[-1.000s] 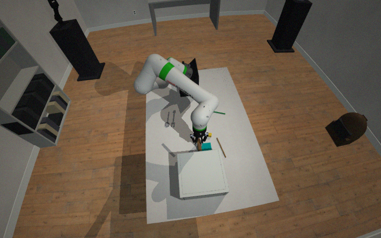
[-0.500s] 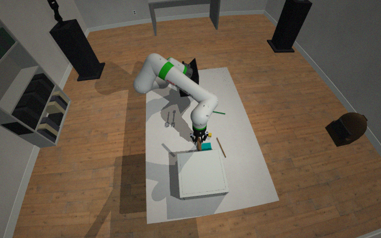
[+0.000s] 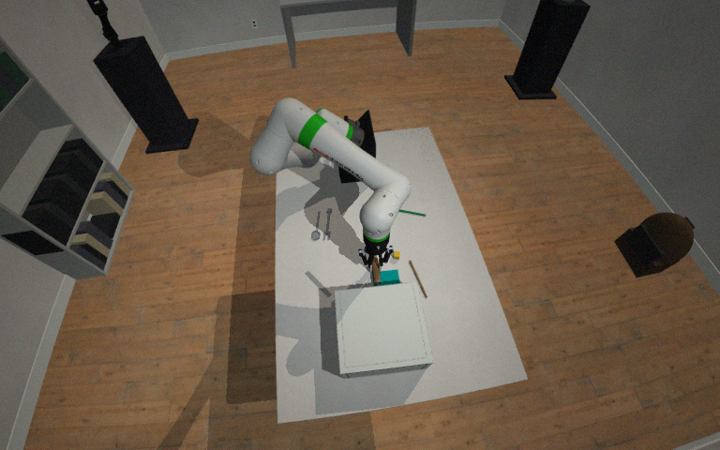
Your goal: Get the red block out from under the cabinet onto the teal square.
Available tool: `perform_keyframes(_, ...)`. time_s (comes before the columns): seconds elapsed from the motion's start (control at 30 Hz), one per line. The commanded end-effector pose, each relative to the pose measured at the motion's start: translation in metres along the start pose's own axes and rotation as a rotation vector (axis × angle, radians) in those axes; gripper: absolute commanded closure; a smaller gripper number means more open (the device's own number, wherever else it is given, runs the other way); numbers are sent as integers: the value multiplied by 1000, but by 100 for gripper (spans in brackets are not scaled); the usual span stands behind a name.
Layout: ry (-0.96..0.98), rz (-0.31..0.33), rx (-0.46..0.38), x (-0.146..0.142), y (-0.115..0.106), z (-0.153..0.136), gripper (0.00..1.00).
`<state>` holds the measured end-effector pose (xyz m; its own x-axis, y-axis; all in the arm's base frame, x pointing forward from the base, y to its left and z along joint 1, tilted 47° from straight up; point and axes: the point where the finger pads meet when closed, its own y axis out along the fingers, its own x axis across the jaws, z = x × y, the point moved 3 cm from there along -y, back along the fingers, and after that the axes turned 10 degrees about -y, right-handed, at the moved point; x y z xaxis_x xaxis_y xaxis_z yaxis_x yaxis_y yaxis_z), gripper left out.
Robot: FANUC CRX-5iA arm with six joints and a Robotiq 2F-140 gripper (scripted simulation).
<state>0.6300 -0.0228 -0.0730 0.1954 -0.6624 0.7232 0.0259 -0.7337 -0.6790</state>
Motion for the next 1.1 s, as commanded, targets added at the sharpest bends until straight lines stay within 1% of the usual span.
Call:
perform_keyframes(0.0,0,0,1,-1,0,-4,100)
perform_keyframes(0.3,0,0,1,-3,0,-18,100)
perform_keyframes(0.77,0,0,1,-10,0,-54,100)
perform_keyframes(0.83,0,0,1,-10,0,-54,100)
perform_keyframes(1.07,0,0,1,-13,0,-75,100)
